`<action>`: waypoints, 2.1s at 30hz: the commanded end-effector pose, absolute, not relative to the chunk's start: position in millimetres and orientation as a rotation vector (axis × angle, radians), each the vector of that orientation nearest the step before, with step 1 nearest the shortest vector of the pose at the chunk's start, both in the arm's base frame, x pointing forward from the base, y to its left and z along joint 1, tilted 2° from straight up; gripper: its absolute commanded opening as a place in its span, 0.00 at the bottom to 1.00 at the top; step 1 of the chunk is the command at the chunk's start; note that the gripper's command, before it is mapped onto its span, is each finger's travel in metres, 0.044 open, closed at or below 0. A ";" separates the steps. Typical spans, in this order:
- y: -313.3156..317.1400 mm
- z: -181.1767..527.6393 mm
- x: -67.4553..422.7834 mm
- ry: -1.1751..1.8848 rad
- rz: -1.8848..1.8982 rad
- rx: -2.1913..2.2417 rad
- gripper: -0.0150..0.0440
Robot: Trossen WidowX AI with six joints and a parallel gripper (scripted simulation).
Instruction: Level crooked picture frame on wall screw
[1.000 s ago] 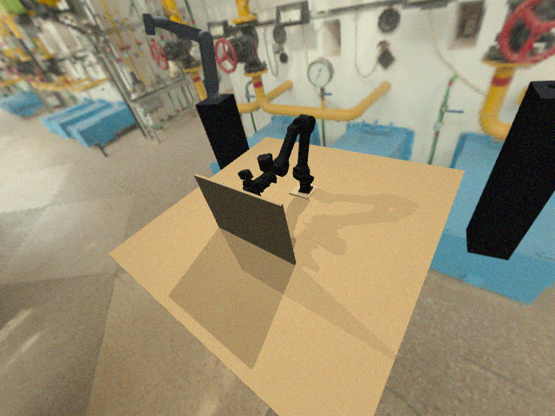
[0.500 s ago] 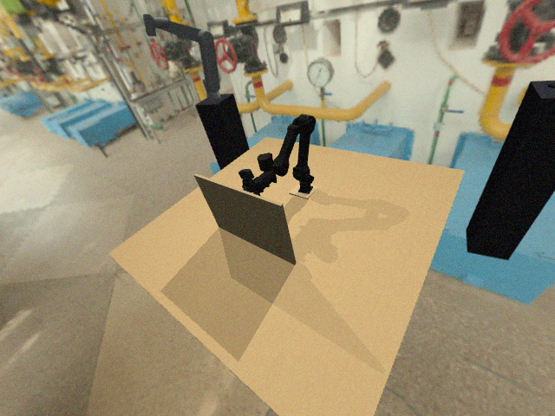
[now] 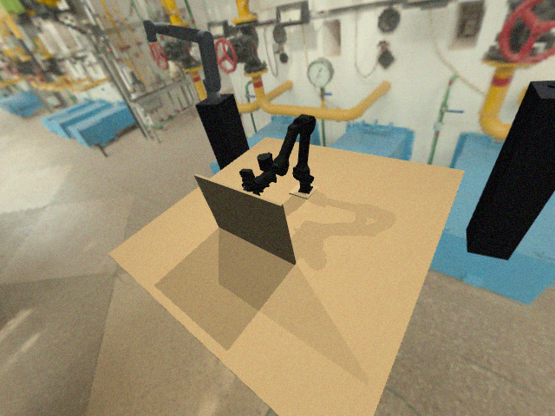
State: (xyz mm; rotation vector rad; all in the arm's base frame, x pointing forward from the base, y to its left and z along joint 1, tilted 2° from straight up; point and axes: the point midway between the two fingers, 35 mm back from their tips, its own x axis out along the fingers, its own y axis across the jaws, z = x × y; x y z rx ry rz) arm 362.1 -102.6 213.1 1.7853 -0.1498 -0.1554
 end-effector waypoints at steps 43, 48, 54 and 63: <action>-102.4 217.0 362.0 -0.129 -0.165 1.581 0.43; -102.4 217.0 362.0 -0.129 -0.165 1.581 0.65; -101.7 218.3 356.6 -0.131 -0.164 1.602 0.69; -88.2 217.7 287.1 -0.162 -0.153 1.894 0.69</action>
